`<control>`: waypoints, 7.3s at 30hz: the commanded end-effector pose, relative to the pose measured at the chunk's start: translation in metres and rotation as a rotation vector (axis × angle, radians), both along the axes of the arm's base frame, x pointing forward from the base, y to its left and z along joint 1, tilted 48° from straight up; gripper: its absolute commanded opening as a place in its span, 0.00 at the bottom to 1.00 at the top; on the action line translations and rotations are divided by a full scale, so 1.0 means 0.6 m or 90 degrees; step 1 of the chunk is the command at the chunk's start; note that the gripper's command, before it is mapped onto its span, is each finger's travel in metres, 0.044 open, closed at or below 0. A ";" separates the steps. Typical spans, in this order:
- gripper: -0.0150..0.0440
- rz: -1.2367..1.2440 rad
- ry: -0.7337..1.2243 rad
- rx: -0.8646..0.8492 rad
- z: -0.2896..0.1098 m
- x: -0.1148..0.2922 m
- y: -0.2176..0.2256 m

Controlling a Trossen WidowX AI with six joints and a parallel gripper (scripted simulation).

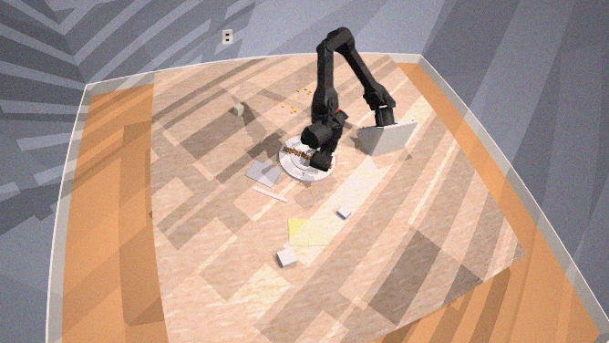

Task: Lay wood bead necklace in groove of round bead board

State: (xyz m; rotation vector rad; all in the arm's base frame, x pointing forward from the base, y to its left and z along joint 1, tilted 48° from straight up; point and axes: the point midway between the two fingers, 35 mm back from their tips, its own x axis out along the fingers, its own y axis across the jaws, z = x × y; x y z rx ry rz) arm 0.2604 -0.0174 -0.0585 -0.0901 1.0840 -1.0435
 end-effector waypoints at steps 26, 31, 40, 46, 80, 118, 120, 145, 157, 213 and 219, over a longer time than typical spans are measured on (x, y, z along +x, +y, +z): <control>0.25 -0.001 -0.001 0.000 0.000 0.001 0.000; 0.30 0.000 0.000 0.000 0.001 0.000 0.001; 0.70 0.001 0.004 -0.003 0.007 -0.001 0.007; 0.97 0.001 0.004 -0.003 0.007 -0.001 0.007; 0.68 -0.033 -0.034 0.001 0.045 0.032 0.038; 0.54 -0.035 -0.039 0.003 0.008 0.038 -0.004; 0.46 -0.035 -0.039 0.003 0.008 0.038 -0.004; 0.25 -0.035 -0.039 0.003 0.008 0.038 -0.004; 0.25 -0.035 -0.039 0.003 0.008 0.038 -0.004; 1.00 -0.033 -0.034 0.000 0.014 0.037 0.004; 1.00 -0.033 -0.034 0.000 0.014 0.037 0.004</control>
